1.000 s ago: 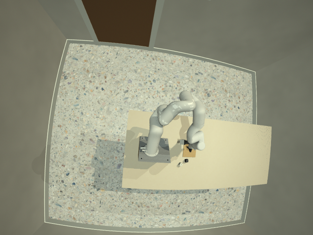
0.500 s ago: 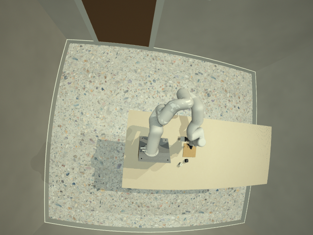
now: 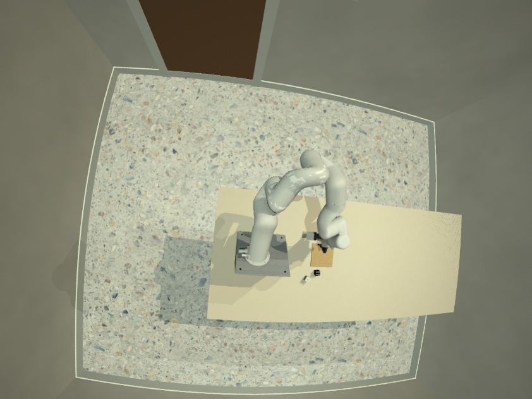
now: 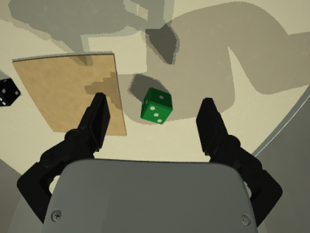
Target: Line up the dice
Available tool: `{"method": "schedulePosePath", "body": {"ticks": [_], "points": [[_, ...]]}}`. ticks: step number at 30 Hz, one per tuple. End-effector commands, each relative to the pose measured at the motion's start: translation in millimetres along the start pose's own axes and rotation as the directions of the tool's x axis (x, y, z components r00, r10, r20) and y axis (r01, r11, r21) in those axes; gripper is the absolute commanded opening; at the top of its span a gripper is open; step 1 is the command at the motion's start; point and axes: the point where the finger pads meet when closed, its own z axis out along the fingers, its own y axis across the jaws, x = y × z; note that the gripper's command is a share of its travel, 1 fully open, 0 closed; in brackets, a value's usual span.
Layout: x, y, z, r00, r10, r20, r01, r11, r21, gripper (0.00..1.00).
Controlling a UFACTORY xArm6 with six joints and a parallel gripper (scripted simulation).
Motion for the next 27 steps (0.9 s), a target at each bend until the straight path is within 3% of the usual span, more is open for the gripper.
{"method": "schedulePosePath", "body": {"ticks": [1, 20, 27], "points": [[-1.0, 0.1, -0.8, 1.0, -0.001, 0.002, 0.001, 1.0, 0.0, 1.0], [-1.0, 0.1, -2.3, 1.0, -0.001, 0.002, 0.001, 1.0, 0.0, 1.0], [-1.0, 0.1, -33.6, 1.0, -0.001, 0.002, 0.001, 1.0, 0.0, 1.0]]}}
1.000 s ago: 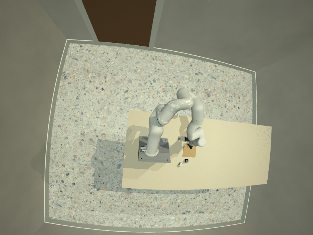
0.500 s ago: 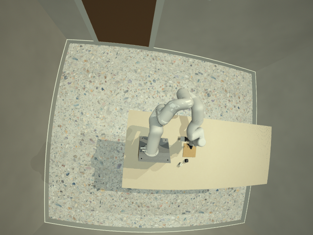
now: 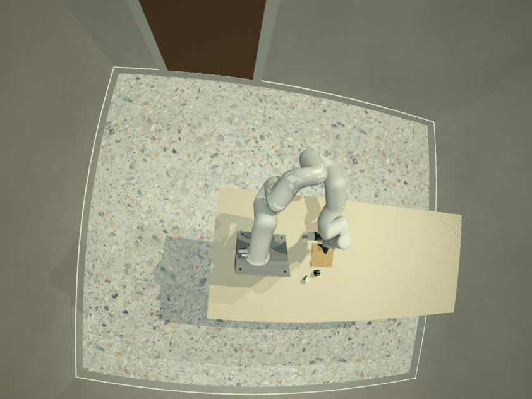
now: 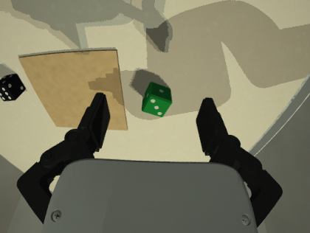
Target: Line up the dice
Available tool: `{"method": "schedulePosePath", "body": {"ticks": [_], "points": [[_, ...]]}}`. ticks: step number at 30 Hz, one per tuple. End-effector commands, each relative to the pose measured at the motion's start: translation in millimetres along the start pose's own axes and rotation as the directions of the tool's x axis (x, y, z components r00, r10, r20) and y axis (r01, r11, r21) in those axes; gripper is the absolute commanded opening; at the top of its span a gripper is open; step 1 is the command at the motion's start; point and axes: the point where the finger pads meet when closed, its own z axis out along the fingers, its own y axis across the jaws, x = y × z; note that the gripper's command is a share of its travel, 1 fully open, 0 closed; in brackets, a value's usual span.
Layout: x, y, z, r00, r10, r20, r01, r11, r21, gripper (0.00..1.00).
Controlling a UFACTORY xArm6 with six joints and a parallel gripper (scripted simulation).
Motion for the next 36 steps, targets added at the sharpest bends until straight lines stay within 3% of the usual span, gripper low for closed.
{"method": "schedulePosePath", "body": {"ticks": [1, 4, 6, 12, 25, 27, 29, 30, 31, 33, 34, 36], "points": [[-1.1, 0.3, -28.1, 1.0, -0.001, 0.003, 0.001, 1.0, 0.0, 1.0], [-1.1, 0.3, -50.9, 1.0, -0.001, 0.003, 0.001, 1.0, 0.0, 1.0], [-1.1, 0.3, -50.9, 1.0, -0.001, 0.003, 0.001, 1.0, 0.0, 1.0], [-1.0, 0.3, -83.9, 1.0, -0.001, 0.003, 0.001, 1.0, 0.0, 1.0], [-1.1, -0.4, -87.9, 1.0, 0.0, 0.003, 0.0, 1.0, 0.0, 1.0], [-3.4, -15.0, -89.2, 1.0, 0.027, 0.004, -0.027, 1.0, 0.005, 1.0], [-6.6, -55.6, -92.2, 0.995, 0.098, 0.007, -0.098, 0.995, 0.016, 1.0], [-6.6, -55.6, -92.2, 0.995, 0.098, 0.007, -0.098, 0.995, 0.016, 1.0], [-6.3, -84.5, -93.7, 0.989, 0.148, 0.008, -0.148, 0.989, 0.021, 1.0], [-6.3, -84.5, -93.7, 0.989, 0.148, 0.008, -0.148, 0.989, 0.021, 1.0], [-3.4, -116.9, -94.5, 0.979, 0.202, 0.009, -0.203, 0.979, 0.023, 1.0], [-3.4, -116.9, -94.5, 0.979, 0.202, 0.009, -0.203, 0.979, 0.023, 1.0]]}}
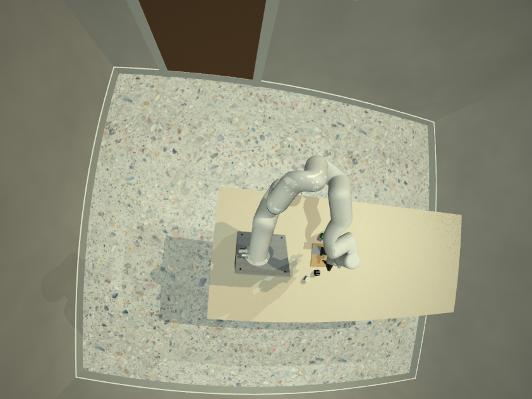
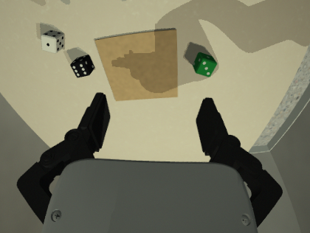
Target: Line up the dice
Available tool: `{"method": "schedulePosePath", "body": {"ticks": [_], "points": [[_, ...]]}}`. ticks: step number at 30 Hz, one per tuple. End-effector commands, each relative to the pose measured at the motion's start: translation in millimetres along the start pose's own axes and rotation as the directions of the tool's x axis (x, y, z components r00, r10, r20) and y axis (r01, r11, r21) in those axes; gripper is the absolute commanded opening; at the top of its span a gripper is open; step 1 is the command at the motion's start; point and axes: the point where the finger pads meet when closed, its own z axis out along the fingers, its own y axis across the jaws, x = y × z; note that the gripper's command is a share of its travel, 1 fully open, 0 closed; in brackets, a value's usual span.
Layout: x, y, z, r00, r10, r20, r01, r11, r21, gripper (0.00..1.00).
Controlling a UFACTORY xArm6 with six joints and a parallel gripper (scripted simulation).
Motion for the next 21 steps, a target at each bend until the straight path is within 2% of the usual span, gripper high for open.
{"method": "schedulePosePath", "body": {"ticks": [1, 4, 5, 7, 8, 10, 11, 12, 13, 16, 21], "points": [[-7.8, -69.9, -0.8, 0.993, 0.117, 0.002, -0.117, 0.993, 0.005, 1.0], [-8.0, -72.2, -0.8, 0.993, 0.117, 0.002, -0.117, 0.993, 0.005, 1.0], [-4.3, -104.3, 1.1, 0.985, 0.171, 0.0, -0.171, 0.985, 0.002, 1.0], [-4.3, -104.3, 1.1, 0.985, 0.171, 0.0, -0.171, 0.985, 0.002, 1.0], [1.3, -132.6, 3.9, 0.976, 0.217, -0.002, -0.217, 0.976, -0.003, 1.0], [1.3, -132.6, 3.9, 0.976, 0.217, -0.002, -0.217, 0.976, -0.003, 1.0], [7.4, -155.2, 7.0, 0.967, 0.255, -0.004, -0.255, 0.967, -0.008, 1.0], [7.4, -155.2, 7.0, 0.967, 0.255, -0.004, -0.255, 0.967, -0.008, 1.0], [12.6, -171.3, 9.8, 0.96, 0.281, -0.006, -0.281, 0.96, -0.012, 1.0], [17.7, -184.9, 12.5, 0.953, 0.304, -0.009, -0.304, 0.953, -0.017, 1.0], [17.9, -185.5, 12.7, 0.952, 0.305, -0.009, -0.305, 0.952, -0.017, 1.0]]}}
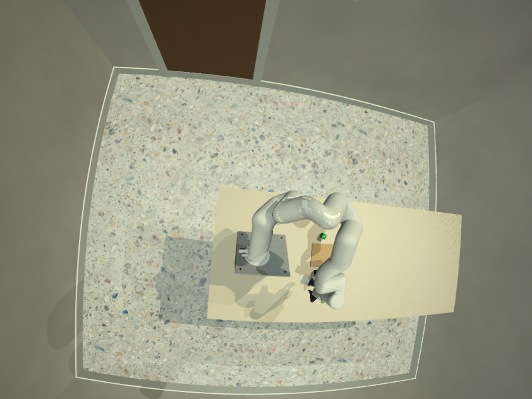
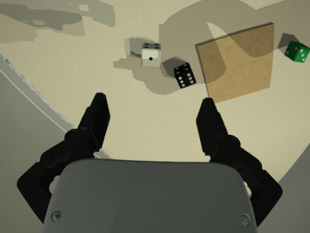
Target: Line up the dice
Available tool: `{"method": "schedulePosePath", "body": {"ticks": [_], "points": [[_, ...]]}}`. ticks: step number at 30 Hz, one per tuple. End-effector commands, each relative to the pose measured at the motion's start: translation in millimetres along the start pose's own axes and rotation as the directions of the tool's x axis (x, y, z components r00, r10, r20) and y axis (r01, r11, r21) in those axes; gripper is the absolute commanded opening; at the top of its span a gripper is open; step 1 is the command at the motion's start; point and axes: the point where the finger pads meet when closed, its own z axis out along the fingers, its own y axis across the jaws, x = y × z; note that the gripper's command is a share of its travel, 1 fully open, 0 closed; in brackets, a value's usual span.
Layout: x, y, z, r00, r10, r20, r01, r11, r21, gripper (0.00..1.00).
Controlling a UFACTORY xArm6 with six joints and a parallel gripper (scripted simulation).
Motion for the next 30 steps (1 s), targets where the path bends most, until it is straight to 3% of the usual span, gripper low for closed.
{"method": "schedulePosePath", "body": {"ticks": [1, 17, 22, 30], "points": [[-4.0, -6.7, -0.8, 1.0, 0.007, 0.002, -0.007, 1.0, -0.001, 1.0], [-4.0, -6.7, -0.3, 1.0, -0.01, 0.002, 0.01, 1.0, -0.001, 1.0], [-4.4, -6.4, 3.7, 0.989, -0.145, 0.002, 0.145, 0.989, -0.001, 1.0], [-4.9, -6.1, 11.6, 0.917, -0.399, 0.003, 0.399, 0.917, -0.001, 1.0]]}}
